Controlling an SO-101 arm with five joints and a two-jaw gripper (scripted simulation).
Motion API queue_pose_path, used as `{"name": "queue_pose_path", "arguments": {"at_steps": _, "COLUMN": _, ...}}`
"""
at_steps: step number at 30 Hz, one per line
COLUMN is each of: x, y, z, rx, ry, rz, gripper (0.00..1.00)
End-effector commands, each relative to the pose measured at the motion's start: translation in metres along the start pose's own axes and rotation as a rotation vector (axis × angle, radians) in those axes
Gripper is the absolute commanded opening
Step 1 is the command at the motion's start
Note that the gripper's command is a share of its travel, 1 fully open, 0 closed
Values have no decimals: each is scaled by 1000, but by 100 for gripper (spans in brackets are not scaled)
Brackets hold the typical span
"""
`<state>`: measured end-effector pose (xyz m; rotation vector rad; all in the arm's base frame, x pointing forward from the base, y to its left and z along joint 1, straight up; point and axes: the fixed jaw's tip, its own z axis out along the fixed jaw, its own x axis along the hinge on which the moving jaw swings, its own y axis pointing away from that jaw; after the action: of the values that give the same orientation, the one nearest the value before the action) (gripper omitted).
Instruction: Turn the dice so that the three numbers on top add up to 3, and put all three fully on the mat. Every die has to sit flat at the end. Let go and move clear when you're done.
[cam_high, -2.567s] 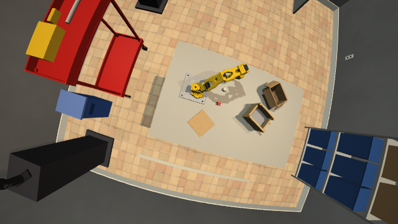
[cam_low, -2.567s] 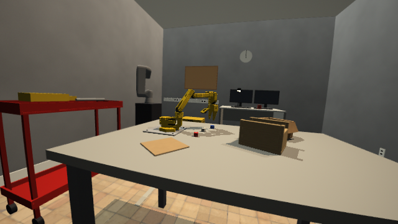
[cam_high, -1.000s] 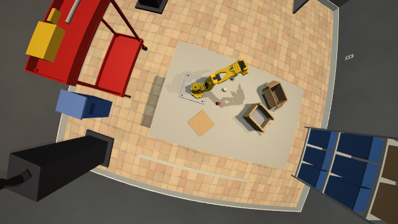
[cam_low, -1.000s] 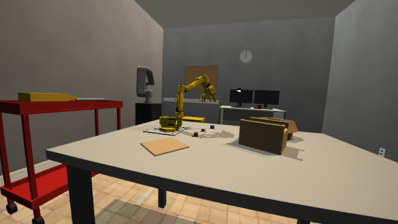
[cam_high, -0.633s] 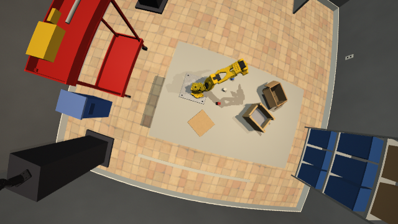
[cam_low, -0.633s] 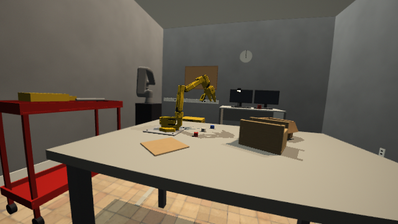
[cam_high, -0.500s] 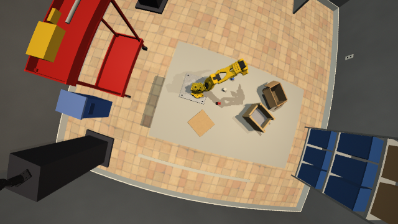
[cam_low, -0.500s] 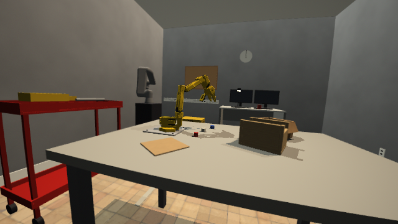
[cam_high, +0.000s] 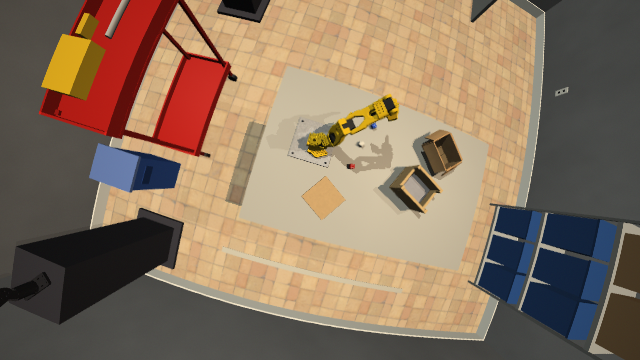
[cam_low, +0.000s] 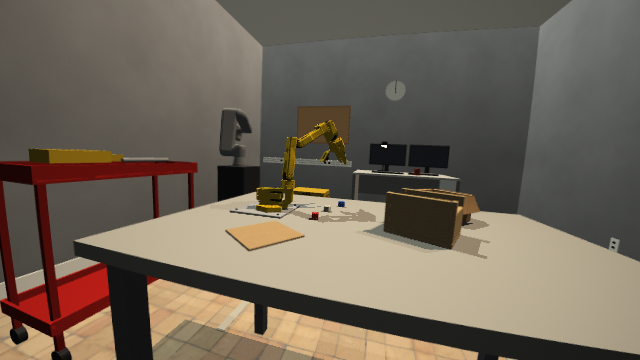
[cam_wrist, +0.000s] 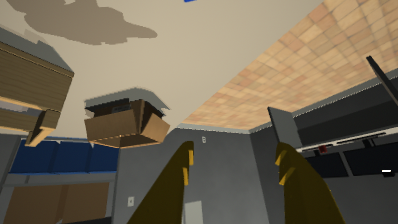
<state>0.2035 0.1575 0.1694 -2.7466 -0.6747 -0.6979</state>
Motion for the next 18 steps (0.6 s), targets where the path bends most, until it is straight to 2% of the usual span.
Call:
{"name": "queue_pose_path", "arguments": {"at_steps": 1, "x": 1, "y": 1, "z": -4, "rx": 2, "ry": 14, "rz": 70, "gripper": 28}}
{"name": "queue_pose_path", "arguments": {"at_steps": 18, "x": -3, "y": -2, "z": -2, "rx": 7, "ry": 7, "rz": 520, "gripper": 28}}
